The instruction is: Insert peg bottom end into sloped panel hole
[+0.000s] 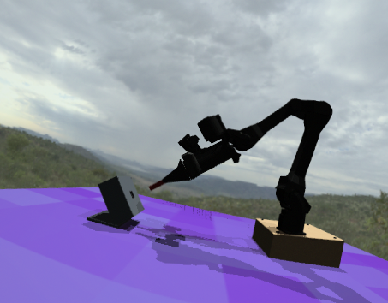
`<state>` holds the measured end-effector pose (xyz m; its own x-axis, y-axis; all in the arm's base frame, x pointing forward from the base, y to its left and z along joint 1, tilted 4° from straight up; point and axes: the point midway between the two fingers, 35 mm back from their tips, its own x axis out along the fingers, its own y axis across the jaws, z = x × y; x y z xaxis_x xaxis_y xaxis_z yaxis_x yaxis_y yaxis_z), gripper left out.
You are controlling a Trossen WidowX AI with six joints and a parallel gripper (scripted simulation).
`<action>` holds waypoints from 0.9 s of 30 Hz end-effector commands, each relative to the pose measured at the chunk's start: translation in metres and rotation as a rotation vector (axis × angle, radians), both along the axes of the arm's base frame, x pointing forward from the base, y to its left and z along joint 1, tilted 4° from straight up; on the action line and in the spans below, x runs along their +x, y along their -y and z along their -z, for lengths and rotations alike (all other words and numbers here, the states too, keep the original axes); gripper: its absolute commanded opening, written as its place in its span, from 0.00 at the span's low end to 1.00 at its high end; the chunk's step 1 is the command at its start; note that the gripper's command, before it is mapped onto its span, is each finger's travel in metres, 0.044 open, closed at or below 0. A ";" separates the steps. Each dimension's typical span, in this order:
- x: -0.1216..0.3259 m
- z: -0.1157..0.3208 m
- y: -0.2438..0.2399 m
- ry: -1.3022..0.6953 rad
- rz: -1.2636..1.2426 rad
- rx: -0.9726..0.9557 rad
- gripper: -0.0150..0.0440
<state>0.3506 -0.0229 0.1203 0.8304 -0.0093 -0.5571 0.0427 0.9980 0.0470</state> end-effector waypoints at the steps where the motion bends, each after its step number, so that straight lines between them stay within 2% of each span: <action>1: 0.004 0.001 0.001 0.010 -0.003 -0.007 0.25; 27: 0.021 0.011 0.007 0.051 0.004 -0.024 0.25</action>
